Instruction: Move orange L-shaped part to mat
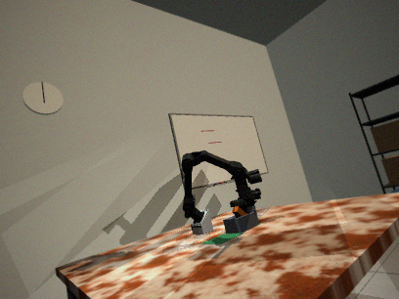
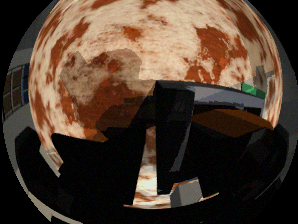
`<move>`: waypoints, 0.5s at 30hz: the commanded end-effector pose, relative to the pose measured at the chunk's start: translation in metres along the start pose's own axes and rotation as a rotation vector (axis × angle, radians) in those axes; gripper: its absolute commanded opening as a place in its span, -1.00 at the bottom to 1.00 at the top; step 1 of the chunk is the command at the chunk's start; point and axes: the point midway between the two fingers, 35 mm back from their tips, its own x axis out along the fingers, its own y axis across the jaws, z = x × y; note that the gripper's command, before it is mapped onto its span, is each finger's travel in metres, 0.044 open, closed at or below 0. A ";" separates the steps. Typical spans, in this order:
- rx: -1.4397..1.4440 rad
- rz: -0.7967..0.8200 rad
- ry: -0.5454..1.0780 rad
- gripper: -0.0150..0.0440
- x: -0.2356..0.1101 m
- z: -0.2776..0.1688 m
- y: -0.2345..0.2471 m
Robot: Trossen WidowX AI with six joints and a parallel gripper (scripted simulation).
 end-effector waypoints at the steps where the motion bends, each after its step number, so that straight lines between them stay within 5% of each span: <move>1: -0.009 -0.013 0.002 0.12 0.003 -0.001 -0.002; 15: -0.002 -0.003 0.001 0.12 0.001 -0.001 0.000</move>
